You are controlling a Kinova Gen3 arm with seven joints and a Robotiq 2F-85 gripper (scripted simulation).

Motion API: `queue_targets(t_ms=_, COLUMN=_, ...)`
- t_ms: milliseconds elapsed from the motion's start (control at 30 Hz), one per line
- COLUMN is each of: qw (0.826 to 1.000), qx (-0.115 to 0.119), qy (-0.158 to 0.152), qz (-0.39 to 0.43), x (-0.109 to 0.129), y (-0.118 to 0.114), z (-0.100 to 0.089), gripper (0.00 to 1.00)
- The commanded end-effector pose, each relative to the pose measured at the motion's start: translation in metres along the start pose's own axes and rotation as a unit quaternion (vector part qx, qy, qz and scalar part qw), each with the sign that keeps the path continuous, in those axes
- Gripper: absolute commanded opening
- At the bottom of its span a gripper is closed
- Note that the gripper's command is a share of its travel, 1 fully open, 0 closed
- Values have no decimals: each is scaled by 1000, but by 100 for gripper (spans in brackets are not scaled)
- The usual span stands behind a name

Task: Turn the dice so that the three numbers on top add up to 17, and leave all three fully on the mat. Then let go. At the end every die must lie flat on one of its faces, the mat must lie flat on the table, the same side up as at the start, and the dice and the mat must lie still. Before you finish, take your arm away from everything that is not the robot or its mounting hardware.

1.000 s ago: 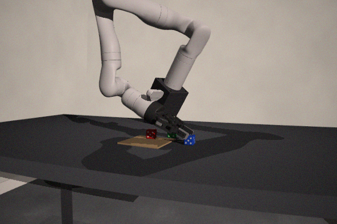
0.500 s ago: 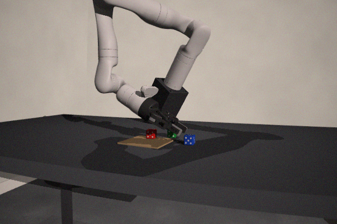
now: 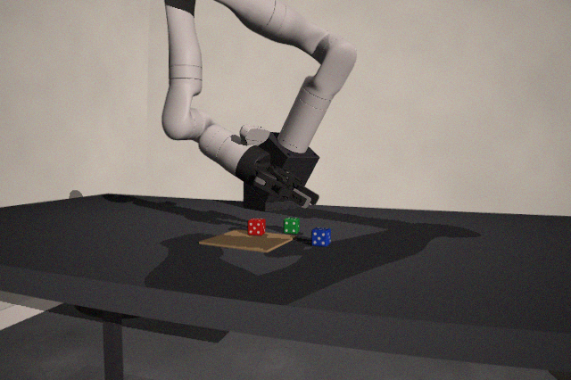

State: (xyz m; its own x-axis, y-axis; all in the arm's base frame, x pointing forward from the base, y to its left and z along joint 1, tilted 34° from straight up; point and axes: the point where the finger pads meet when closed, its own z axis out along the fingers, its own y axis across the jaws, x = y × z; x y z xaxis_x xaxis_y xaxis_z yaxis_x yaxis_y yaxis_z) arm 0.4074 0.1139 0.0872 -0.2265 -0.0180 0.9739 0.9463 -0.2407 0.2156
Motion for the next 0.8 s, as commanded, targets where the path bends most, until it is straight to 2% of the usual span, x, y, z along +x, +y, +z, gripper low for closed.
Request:
queue_targets(t_ms=0, qw=1000, qx=-3, qy=-5, qz=-6, x=11, y=4, z=-9, gripper=46)
queue_targets(t_ms=500, qw=1000, qx=-3, qy=-11, qz=-6, x=17, y=4, z=-11, gripper=46)
queue_targets(t_ms=767, qw=999, qx=-3, qy=-51, qz=-6, x=21, y=5, z=-9, gripper=46)
